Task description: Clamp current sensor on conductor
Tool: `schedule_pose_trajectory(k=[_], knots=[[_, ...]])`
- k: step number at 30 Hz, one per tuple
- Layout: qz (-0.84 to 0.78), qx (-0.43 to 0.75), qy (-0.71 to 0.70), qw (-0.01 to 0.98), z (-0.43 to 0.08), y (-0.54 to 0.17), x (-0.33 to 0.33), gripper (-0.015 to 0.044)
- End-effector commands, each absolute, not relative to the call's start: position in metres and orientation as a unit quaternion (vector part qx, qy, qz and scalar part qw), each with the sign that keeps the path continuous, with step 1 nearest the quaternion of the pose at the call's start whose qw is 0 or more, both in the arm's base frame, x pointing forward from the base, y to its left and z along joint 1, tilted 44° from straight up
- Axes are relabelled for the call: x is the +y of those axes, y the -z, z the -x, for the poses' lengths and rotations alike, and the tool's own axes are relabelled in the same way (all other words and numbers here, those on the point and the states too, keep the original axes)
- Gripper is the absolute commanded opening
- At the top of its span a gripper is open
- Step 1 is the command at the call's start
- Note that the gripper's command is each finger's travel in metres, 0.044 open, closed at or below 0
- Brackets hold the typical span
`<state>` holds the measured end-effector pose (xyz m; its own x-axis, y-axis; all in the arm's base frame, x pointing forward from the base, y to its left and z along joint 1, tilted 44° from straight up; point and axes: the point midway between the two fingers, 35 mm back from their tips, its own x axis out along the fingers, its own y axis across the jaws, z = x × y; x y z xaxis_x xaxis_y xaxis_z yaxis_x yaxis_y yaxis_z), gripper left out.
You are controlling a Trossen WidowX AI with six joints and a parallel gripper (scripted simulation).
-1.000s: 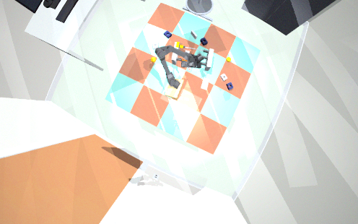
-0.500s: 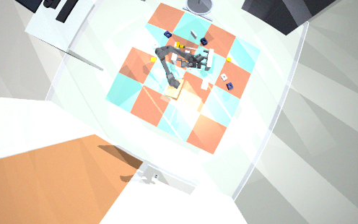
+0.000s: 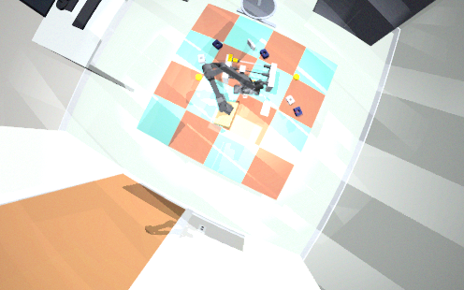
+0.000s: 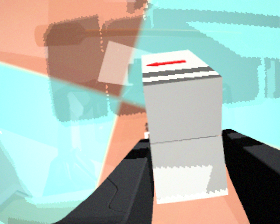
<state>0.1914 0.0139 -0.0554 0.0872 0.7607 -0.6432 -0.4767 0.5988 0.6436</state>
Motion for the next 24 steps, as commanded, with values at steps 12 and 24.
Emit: schedule_pose_trajectory(k=[12, 24], knots=[[-0.134, 0.522, -0.429, 0.725, -0.1866, 0.0576, 0.0147, 0.0105], [-0.134, 0.523, -0.429, 0.725, -0.1866, 0.0564, 0.0128, 0.0292]])
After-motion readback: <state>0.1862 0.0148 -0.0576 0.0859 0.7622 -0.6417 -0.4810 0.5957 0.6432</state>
